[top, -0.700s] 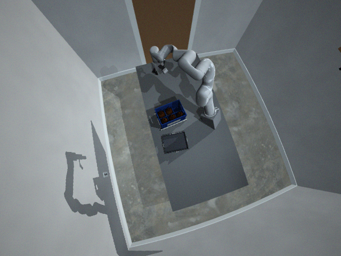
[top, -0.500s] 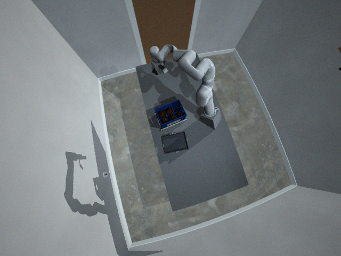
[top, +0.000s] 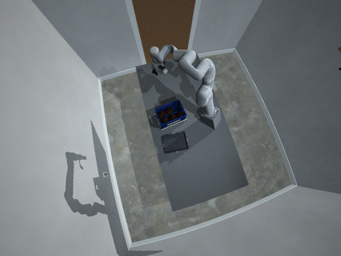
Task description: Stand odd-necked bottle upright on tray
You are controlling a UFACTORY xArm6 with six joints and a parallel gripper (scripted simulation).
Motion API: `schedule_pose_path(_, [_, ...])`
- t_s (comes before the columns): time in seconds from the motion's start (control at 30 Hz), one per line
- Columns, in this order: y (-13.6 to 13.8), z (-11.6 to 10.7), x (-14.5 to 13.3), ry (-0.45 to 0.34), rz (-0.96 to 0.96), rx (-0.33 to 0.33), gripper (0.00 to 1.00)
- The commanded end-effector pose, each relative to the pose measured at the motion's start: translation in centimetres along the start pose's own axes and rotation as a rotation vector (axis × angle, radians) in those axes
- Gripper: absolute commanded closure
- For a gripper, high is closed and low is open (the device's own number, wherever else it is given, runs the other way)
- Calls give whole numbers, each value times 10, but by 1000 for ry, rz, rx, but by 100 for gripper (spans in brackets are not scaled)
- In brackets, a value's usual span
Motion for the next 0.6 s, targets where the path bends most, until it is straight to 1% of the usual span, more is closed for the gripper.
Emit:
schedule_pose_path(0.0, [26, 6, 31, 2, -32, -2, 0])
schedule_pose_path(0.07, [34, 9, 43, 3, -44, -3, 0])
schedule_pose_path(0.33, [75, 23, 116, 2, -119, -10, 0])
schedule_pose_path(0.4, [75, 23, 116, 2, -119, -10, 0])
schedule_pose_path(0.43, [86, 28, 143, -2, -148, -15, 0])
schedule_pose_path(0.5, [89, 29, 152, -3, -158, -17, 0])
schedule_pose_path(0.57, [95, 32, 169, -6, -177, -21, 0])
Point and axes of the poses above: the point where the finger pads meet when closed, its own z axis out along the fingers, its own y axis across the jaws, x = y × z, the point moved 3 cm from there along -z, back along the fingers, and after that the axes turned 14 degrees about z, right-handed, at the moved point
